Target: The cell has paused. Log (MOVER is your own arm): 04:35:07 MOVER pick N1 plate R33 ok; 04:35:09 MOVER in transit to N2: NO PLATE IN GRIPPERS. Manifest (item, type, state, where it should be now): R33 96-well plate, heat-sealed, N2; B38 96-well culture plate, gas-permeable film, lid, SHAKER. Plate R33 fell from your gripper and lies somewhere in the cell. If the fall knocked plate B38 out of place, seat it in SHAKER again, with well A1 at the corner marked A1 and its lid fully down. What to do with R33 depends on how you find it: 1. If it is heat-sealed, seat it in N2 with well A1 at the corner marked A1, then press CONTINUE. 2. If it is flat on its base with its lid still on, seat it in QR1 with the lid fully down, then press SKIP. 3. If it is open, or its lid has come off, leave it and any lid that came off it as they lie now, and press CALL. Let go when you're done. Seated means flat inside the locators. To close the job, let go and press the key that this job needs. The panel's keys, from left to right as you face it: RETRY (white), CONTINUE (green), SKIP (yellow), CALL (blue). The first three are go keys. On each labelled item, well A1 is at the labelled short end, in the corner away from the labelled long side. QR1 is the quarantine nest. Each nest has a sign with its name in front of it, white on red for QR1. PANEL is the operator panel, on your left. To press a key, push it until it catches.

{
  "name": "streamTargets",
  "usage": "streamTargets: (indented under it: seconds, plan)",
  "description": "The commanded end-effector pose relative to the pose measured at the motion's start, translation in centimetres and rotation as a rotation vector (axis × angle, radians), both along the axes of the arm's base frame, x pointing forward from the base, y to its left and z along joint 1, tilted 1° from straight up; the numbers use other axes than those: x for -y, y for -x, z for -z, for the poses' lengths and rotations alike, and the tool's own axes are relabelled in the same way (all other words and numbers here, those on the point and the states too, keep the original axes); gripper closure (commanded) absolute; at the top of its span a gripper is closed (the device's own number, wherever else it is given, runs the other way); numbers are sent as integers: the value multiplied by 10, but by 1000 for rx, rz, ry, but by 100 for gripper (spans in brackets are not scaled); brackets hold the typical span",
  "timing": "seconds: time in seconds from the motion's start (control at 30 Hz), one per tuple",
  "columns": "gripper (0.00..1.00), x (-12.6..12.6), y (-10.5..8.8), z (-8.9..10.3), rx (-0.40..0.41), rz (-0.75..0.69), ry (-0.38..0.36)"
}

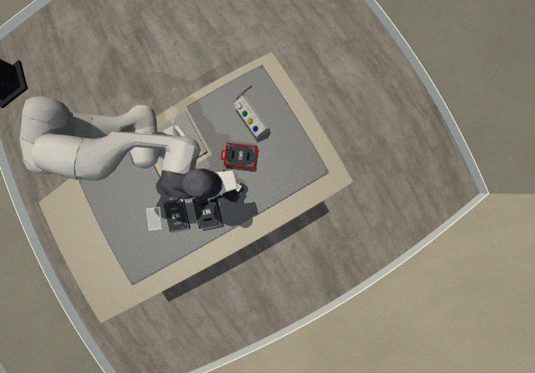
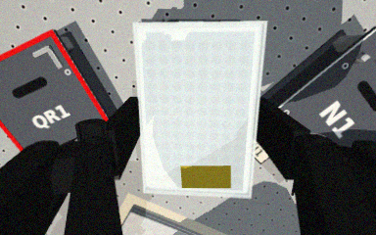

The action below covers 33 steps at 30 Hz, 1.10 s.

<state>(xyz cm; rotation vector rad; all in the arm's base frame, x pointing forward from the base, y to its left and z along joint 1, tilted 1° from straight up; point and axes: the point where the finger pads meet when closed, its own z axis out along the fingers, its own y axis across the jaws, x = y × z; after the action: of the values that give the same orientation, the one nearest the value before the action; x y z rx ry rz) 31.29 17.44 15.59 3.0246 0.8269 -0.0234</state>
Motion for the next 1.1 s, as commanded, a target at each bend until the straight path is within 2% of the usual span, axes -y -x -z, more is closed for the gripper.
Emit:
streamTargets:
  seconds: [0.0,0.4,0.67,1.07]
  plan:
    - [90,-3,0,0,0,9,-4]
    - [90,-3,0,6,0,9,-4]
    - [90,-3,0,18,0,9,-4]
    - [90,-3,0,46,0,9,-4]
